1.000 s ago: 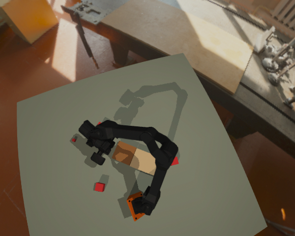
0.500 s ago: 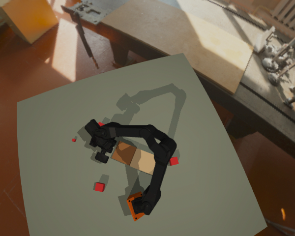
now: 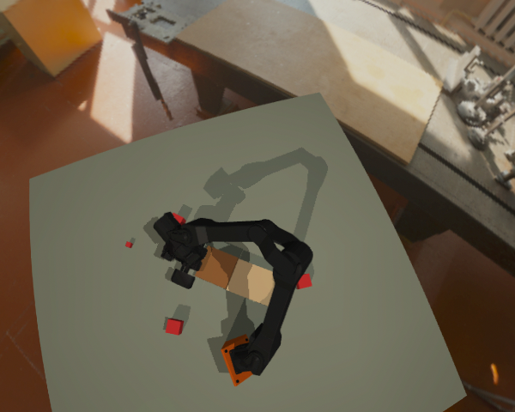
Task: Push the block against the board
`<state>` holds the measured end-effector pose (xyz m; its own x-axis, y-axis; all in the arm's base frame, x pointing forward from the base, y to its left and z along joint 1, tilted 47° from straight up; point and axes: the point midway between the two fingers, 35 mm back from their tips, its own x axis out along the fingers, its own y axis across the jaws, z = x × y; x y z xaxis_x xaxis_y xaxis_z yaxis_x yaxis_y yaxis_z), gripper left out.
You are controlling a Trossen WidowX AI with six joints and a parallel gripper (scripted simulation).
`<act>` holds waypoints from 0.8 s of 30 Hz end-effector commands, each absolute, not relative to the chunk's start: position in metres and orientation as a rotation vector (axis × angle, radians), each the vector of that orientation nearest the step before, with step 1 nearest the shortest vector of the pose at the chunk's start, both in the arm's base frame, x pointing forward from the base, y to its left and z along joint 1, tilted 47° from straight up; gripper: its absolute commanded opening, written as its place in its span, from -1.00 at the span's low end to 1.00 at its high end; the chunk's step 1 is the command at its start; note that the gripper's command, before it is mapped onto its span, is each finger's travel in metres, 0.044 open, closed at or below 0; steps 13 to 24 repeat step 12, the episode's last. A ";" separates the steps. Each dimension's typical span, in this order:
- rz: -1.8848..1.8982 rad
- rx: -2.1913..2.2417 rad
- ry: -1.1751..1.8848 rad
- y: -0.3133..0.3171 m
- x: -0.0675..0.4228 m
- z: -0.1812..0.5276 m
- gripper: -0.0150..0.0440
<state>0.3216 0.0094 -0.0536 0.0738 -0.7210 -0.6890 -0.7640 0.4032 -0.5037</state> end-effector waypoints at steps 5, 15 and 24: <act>0.052 -1.331 1.646 0.004 0.317 -0.046 -0.49; 0.052 -1.331 1.645 0.010 0.324 -0.051 -0.49; 0.052 -1.331 1.645 0.010 0.324 -0.051 -0.49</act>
